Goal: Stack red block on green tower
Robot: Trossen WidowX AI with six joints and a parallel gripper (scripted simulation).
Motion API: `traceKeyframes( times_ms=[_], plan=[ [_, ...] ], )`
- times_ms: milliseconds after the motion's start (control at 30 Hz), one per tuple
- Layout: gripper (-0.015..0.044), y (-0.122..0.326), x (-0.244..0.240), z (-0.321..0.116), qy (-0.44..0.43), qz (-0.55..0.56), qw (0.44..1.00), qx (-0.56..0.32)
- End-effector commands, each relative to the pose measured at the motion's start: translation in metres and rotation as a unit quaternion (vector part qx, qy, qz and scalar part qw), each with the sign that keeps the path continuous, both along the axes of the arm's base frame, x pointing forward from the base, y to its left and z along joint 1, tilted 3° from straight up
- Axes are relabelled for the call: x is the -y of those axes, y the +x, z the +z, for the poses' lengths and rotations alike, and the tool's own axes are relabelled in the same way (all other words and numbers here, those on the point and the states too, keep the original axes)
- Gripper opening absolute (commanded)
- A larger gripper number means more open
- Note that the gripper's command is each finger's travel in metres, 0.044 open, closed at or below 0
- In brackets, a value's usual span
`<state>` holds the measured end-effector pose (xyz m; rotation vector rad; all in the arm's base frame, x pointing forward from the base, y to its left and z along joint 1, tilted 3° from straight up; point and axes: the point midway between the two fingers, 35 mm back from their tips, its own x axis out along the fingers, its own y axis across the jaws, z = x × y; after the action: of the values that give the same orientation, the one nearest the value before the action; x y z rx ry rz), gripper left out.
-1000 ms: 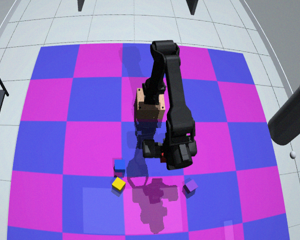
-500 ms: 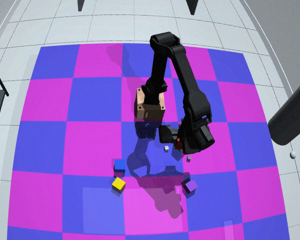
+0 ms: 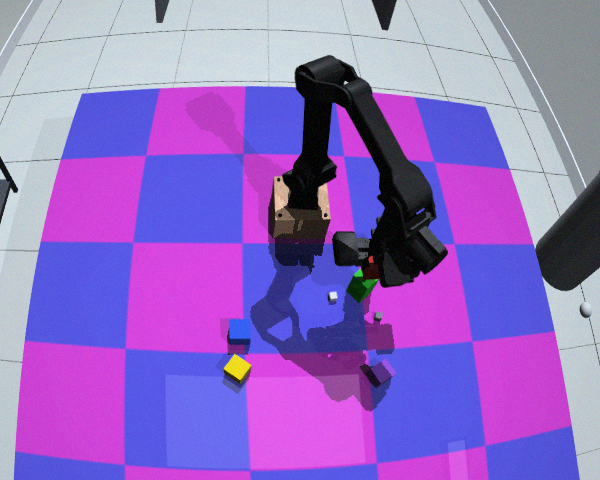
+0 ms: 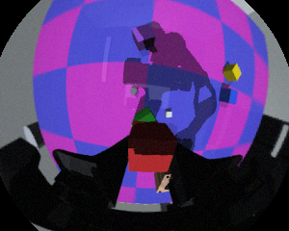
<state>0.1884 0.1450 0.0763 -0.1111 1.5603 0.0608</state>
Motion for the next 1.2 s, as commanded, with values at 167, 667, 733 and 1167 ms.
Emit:
traceKeyframes(
  times_ms=[167, 667, 733, 1167],
  plan=[
    [0.0000, -0.003, 0.000, -0.019, 0.001, -0.004, 1.000, -0.003],
    [0.0000, -0.003, 0.001, -0.034, 0.001, -0.004, 1.000, -0.003],
    [0.0000, -0.003, 0.001, -0.034, 0.001, -0.004, 1.000, -0.003],
    [0.0000, -0.003, 0.001, -0.035, 0.001, -0.004, 1.000, -0.003]
  ],
)
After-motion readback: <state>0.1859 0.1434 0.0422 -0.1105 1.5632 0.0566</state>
